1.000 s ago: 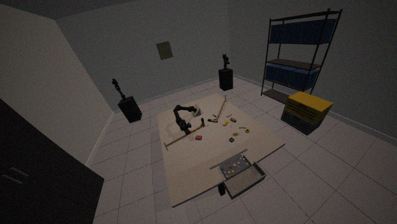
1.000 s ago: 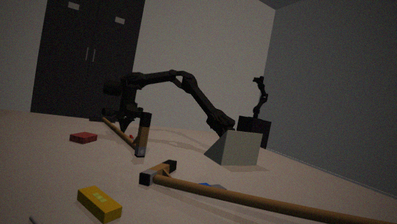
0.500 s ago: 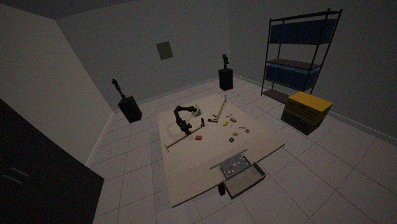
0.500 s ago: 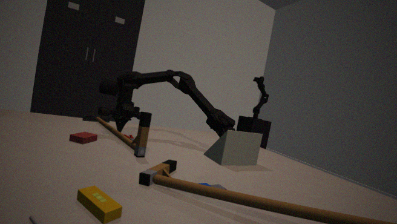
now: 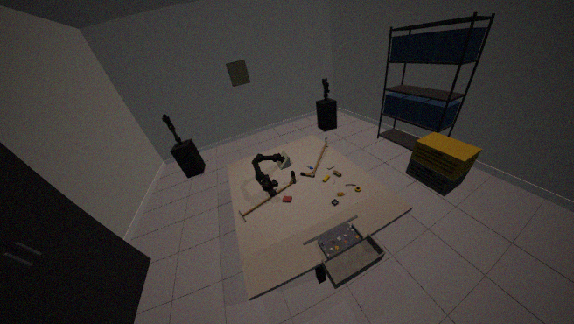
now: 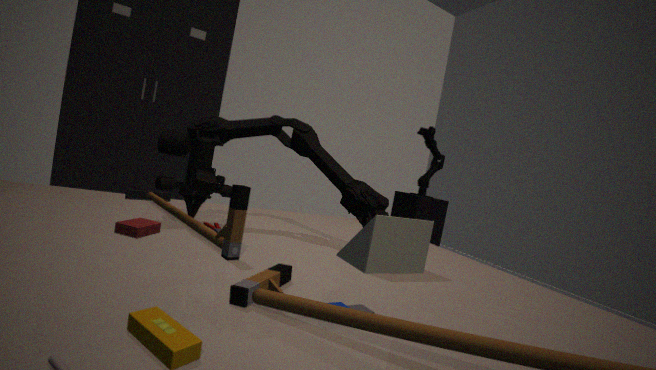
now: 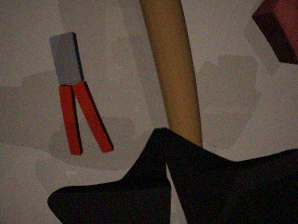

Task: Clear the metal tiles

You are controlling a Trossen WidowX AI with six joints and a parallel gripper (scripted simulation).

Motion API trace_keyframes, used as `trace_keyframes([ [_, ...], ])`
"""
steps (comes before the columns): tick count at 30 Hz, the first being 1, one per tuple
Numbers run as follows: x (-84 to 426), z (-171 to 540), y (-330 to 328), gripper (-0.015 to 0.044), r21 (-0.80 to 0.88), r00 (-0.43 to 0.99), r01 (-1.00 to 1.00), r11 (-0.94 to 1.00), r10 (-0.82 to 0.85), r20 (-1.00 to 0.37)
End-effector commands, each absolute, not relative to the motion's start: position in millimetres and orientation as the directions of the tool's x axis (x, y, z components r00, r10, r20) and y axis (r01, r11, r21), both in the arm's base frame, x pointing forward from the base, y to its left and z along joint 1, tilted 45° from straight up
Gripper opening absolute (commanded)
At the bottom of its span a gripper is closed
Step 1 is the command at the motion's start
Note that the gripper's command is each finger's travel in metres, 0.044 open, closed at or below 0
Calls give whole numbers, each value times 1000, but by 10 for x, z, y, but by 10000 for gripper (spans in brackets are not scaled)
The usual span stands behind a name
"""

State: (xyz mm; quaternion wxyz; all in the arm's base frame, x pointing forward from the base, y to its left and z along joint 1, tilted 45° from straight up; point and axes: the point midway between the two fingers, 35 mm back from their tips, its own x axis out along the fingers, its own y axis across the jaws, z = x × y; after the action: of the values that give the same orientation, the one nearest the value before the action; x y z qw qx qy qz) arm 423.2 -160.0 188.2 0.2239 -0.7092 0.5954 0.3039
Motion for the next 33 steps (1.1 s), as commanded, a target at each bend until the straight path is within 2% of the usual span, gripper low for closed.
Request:
trace_keyframes([
  [1, 4278, 1846, -1604, 0, 45, 100, -982, -183, -710, -697],
  [25, 4493, 1793, -1540, 0, 44, 101, -982, -183, -710, -697],
  [33, 4467, 2010, -1359, 0, 31, 122, -979, -200, -707, -696],
])
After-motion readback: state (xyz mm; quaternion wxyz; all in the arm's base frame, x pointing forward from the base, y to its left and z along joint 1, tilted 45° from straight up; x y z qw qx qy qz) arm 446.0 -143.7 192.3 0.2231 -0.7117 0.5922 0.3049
